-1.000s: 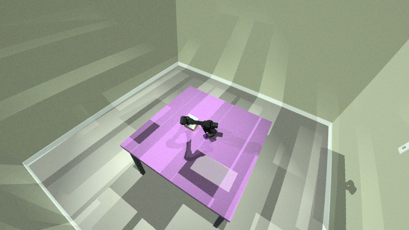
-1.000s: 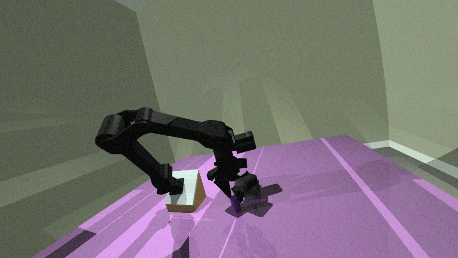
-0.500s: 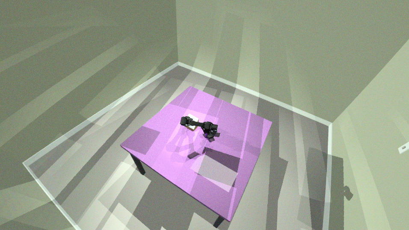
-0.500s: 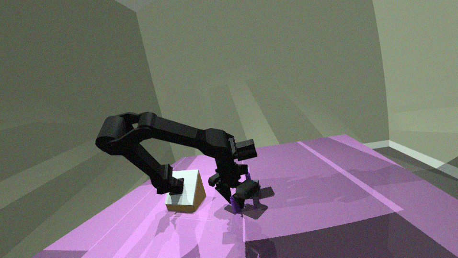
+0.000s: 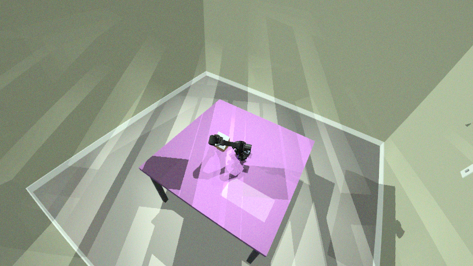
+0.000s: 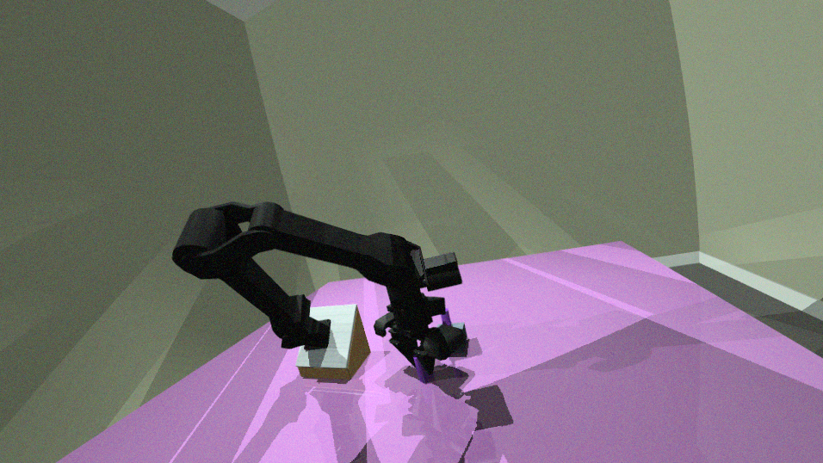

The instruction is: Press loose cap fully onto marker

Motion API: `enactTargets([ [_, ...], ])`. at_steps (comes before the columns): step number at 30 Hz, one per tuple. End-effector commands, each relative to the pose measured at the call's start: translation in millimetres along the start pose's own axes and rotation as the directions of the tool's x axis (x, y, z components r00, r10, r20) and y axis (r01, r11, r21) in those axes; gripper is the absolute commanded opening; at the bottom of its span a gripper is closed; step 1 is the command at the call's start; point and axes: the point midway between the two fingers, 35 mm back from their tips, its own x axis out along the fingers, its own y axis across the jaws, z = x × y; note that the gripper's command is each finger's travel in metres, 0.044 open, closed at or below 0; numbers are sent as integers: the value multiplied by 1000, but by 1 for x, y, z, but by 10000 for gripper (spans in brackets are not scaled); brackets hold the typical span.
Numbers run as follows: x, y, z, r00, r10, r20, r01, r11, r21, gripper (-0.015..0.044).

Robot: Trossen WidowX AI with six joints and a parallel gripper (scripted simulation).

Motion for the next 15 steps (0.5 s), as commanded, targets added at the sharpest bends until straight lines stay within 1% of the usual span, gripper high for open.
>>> enactTargets([
  [1,-1,0,0,1000,-1,-5,1,1000,-6,31],
  [2,-3,0,1,1000,-1,-4,0,1000,-6,5],
  [3,-6,0,1,1000,0,-4,0,1000,-6,0],
  [15,-39,-1,2,1000,1,-1,-1,1000,-6,0],
])
